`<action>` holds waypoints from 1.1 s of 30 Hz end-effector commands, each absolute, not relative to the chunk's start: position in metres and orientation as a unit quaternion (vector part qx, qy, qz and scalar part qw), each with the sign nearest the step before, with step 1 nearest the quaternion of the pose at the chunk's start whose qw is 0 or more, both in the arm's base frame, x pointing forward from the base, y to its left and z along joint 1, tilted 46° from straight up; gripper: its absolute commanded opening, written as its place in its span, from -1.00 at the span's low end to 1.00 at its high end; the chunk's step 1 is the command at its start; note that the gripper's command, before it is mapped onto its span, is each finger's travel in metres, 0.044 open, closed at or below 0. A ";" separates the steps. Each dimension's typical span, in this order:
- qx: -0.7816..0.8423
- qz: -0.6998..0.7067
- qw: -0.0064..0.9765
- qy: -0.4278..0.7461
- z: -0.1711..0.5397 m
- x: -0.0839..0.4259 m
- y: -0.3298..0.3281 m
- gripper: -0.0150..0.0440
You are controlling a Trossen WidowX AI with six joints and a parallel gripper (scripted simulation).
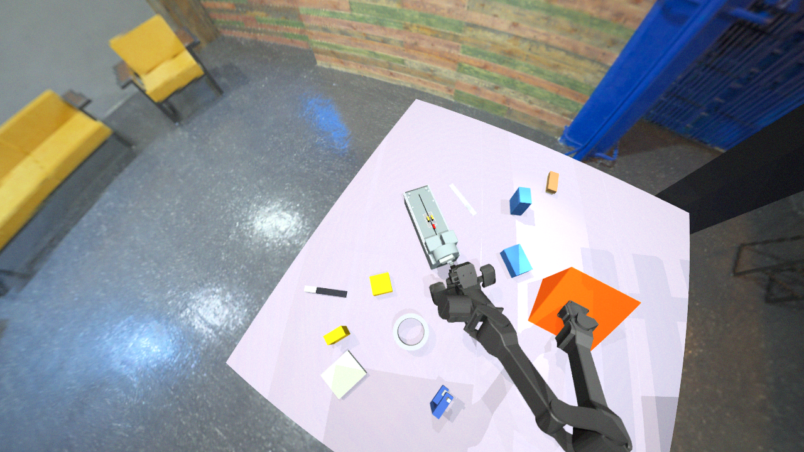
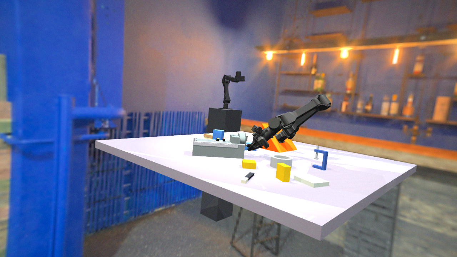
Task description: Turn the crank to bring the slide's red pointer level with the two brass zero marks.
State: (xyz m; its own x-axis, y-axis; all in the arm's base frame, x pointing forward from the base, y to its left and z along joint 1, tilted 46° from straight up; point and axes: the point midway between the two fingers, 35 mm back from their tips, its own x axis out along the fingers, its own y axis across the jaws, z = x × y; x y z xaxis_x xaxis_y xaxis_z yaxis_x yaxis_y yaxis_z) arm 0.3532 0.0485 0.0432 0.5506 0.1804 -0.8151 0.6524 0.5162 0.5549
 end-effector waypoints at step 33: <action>0.467 -0.150 0.748 0.447 0.054 0.367 0.061 -0.49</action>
State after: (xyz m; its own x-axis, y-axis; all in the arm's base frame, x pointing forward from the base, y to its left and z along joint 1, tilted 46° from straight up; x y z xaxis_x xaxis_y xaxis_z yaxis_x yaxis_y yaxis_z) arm 0.3613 0.0563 0.0491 0.5397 0.1818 -0.8220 0.6579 0.5181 0.5465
